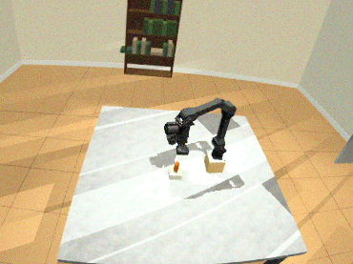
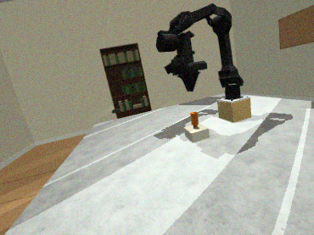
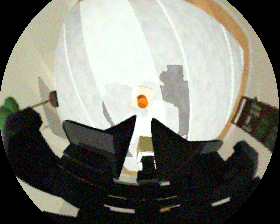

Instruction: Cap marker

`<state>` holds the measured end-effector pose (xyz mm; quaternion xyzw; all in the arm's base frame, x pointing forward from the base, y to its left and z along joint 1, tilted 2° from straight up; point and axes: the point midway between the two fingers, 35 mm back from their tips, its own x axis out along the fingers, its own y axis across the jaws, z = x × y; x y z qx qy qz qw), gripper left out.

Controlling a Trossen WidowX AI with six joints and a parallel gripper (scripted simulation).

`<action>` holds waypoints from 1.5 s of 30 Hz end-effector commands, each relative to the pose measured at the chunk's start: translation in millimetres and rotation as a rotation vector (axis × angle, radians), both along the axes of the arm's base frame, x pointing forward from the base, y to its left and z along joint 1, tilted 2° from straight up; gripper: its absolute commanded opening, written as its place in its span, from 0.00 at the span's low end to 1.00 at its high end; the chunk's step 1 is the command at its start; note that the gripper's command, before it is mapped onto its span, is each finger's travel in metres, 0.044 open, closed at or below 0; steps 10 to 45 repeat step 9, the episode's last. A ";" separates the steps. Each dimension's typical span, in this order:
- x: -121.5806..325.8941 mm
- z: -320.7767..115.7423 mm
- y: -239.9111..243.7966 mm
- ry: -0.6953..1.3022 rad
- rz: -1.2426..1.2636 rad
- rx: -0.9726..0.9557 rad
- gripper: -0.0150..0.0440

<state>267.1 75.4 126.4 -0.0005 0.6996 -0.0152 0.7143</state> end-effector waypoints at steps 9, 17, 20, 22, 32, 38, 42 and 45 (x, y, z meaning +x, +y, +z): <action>-0.4 1.5 -0.1 0.001 -0.004 0.000 0.97; -0.4 1.5 -0.1 0.001 -0.004 0.000 0.97; -0.4 1.5 -0.1 0.001 -0.004 0.000 0.97; -0.4 1.5 -0.1 0.001 -0.004 0.000 0.97; -0.4 1.5 -0.1 0.001 -0.004 0.000 0.97; -0.4 1.5 -0.1 0.001 -0.004 0.000 0.97; -0.4 1.5 -0.1 0.001 -0.004 0.000 0.97; -0.4 1.5 -0.1 0.001 -0.004 0.000 0.97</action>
